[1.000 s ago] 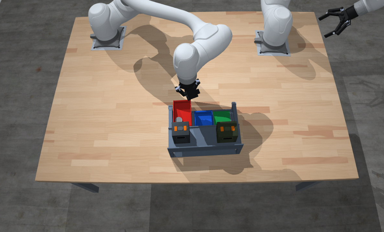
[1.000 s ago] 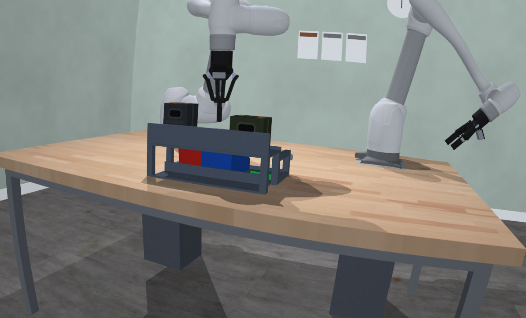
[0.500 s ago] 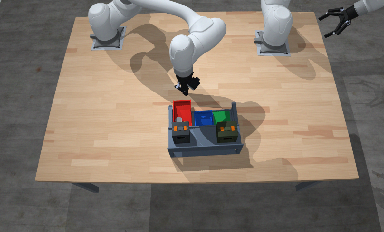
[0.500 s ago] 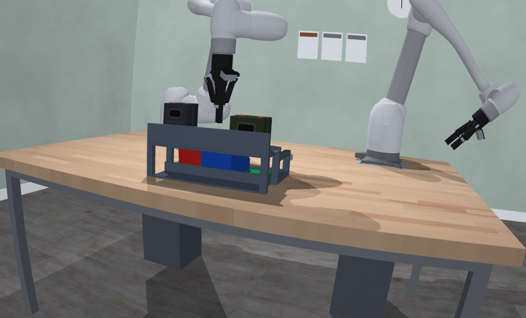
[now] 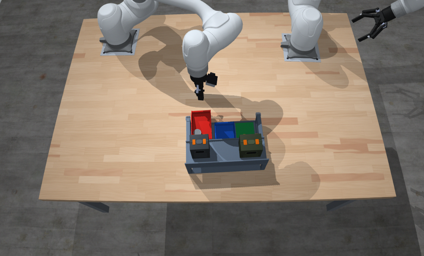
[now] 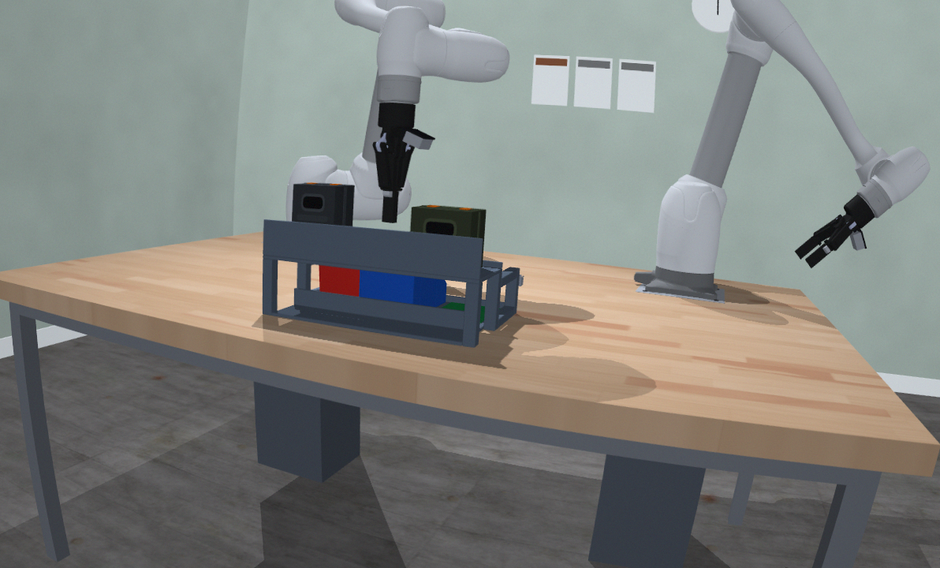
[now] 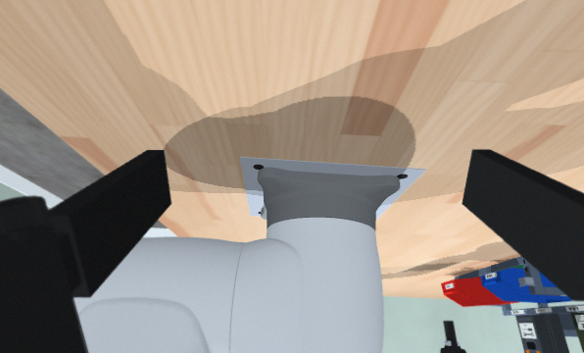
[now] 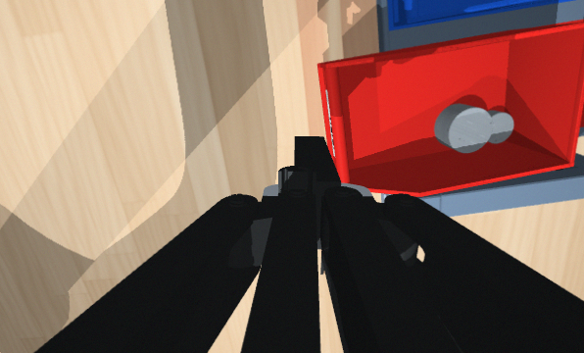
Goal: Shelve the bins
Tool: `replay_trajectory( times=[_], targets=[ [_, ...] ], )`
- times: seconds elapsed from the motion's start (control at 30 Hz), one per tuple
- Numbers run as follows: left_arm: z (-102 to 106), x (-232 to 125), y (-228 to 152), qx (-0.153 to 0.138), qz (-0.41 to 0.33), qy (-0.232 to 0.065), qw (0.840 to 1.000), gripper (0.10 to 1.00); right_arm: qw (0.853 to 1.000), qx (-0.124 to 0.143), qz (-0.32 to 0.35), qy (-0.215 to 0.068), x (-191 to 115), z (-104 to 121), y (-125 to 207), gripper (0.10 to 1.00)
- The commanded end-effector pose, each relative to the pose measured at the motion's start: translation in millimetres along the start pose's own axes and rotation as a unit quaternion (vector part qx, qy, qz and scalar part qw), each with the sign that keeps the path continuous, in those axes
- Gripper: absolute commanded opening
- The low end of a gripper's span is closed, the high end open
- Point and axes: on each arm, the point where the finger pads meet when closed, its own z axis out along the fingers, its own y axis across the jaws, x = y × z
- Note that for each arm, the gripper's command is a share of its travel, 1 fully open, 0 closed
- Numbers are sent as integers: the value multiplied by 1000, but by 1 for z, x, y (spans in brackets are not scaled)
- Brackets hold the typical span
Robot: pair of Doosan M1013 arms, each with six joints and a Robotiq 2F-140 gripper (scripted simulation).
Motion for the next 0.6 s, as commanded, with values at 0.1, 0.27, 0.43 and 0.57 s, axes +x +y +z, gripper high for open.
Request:
replay_trajectory(
  times=[0.1, 0.27, 0.43, 0.57],
  targets=[
    [0, 0, 0, 0, 0, 0, 1000, 1000, 997, -5, -80, 6, -7, 2, -9, 99],
    [0, 0, 0, 0, 0, 0, 1000, 1000, 997, -5, -81, 6, -7, 2, -9, 99],
    [0, 0, 0, 0, 0, 0, 1000, 1000, 997, -5, -81, 6, -7, 2, -9, 99],
    [0, 0, 0, 0, 0, 0, 1000, 1000, 997, -5, -81, 6, -7, 2, -9, 99]
  ],
)
